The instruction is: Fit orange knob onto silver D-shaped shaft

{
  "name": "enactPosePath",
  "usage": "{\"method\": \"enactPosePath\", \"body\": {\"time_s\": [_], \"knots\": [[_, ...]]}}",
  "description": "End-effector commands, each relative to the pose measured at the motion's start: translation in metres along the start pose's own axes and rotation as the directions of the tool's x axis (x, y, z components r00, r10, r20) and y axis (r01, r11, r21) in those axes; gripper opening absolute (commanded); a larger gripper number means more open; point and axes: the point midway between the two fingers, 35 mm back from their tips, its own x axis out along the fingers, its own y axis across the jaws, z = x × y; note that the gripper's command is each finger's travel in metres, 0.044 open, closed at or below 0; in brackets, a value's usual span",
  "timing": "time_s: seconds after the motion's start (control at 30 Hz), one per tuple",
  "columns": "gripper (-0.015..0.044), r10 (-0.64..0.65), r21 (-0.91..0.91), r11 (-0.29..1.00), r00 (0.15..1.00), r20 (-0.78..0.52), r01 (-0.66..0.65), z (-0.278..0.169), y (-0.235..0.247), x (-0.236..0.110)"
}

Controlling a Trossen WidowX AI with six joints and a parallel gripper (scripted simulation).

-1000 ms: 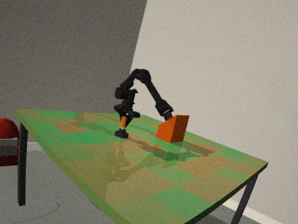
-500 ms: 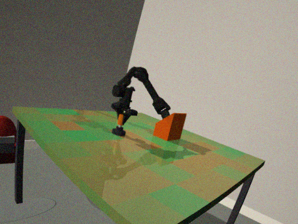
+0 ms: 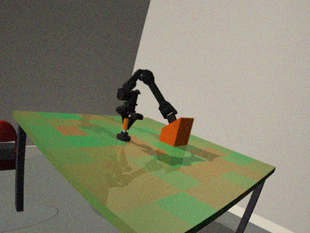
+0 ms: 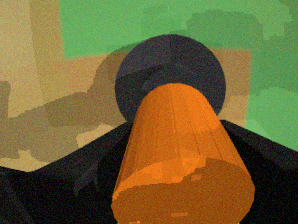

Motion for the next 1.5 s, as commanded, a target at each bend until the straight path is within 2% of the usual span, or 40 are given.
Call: {"method": "enactPosePath", "body": {"time_s": [0.0, 1.47], "knots": [[0.0, 0.002, -0.03, 1.0, 1.0, 0.006, -0.002, 0.0029, 0.0006, -0.0022], [0.0, 0.002, -0.03, 1.0, 1.0, 0.006, -0.001, 0.0042, 0.0002, 0.0016]]}}
